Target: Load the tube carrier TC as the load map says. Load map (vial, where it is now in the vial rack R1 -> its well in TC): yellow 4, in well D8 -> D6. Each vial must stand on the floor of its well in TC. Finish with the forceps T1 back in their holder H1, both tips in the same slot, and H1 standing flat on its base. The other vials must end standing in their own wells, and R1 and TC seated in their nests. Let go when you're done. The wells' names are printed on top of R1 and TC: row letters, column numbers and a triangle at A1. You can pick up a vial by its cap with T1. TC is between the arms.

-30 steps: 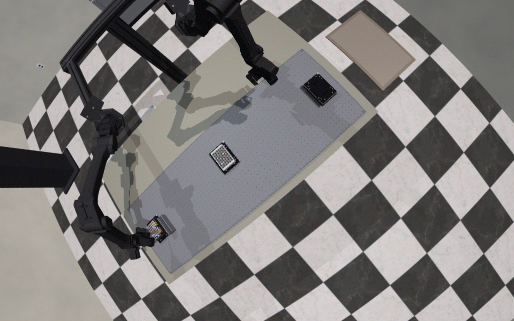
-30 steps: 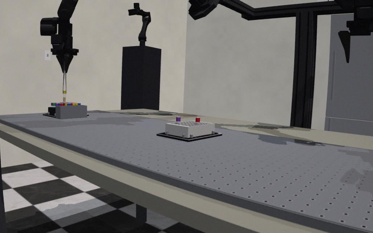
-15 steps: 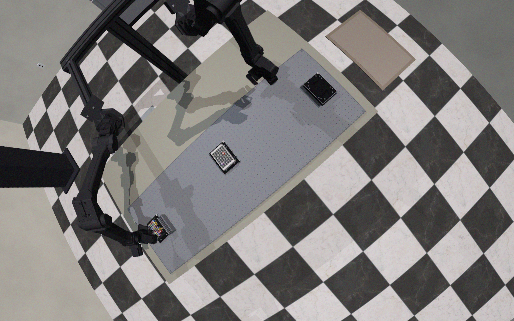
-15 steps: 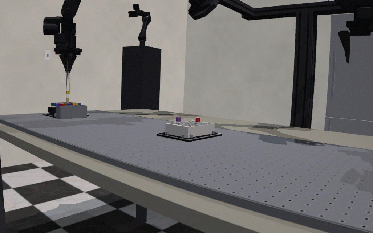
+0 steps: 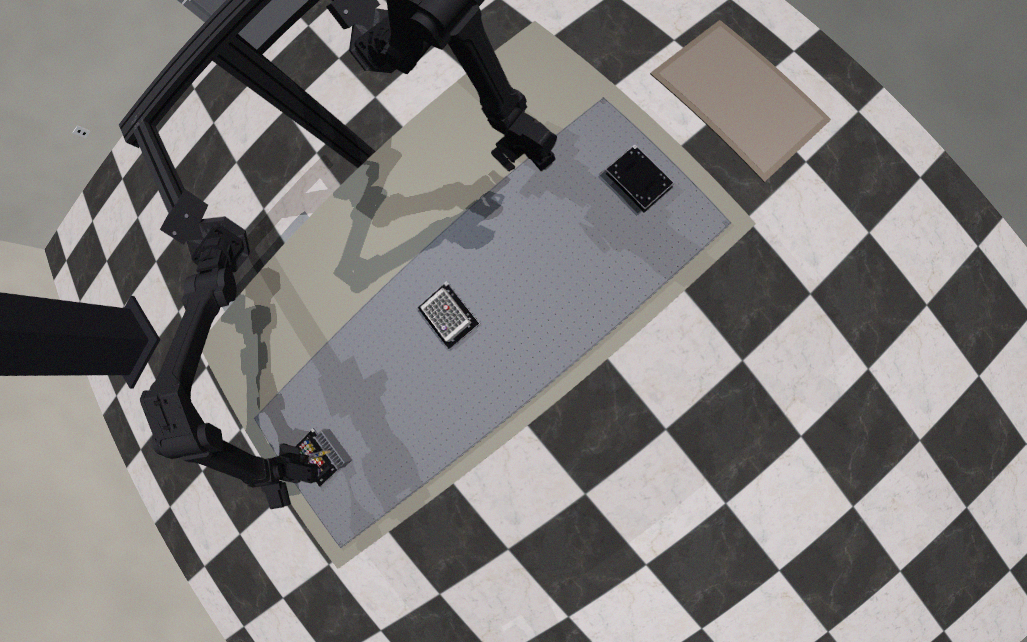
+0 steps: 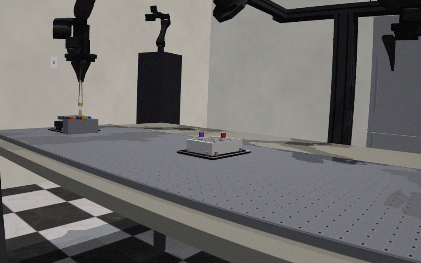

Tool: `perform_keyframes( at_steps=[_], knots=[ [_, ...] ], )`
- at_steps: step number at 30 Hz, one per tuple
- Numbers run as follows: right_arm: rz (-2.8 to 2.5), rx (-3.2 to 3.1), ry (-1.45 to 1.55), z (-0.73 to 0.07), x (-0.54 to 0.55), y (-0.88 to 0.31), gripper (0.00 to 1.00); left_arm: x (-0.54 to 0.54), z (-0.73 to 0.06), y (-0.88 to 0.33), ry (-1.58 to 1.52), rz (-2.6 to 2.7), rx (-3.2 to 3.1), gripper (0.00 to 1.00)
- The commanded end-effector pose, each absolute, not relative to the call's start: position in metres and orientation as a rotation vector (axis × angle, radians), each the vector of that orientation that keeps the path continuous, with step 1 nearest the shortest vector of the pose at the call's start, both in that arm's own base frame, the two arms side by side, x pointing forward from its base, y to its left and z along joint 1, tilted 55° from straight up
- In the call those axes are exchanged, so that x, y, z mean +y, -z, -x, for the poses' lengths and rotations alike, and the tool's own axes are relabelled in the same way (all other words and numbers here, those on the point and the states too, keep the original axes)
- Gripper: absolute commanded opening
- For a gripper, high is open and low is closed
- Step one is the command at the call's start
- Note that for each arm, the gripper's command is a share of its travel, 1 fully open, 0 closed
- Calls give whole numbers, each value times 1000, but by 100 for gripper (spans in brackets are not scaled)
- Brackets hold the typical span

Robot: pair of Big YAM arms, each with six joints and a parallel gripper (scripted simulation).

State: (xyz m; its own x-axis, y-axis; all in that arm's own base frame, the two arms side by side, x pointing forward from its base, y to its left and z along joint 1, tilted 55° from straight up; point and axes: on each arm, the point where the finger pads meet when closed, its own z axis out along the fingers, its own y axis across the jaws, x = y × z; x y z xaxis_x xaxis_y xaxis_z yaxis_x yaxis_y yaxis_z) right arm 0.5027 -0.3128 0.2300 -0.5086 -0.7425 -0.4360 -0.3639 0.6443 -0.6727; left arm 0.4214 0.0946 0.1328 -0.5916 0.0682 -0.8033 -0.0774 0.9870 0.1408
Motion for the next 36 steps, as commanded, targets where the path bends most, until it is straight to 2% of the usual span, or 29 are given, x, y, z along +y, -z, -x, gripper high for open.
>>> perform_keyframes(
  at_steps=[1,36],
  knots=[
    [830,2083,714,-504,-310,-261,9,98,-424,-150,-220,-4,2145,100],
    [836,2086,698,-504,-256,-241,9,98,-424,-150,-220,-4,2145,100]
  ],
)
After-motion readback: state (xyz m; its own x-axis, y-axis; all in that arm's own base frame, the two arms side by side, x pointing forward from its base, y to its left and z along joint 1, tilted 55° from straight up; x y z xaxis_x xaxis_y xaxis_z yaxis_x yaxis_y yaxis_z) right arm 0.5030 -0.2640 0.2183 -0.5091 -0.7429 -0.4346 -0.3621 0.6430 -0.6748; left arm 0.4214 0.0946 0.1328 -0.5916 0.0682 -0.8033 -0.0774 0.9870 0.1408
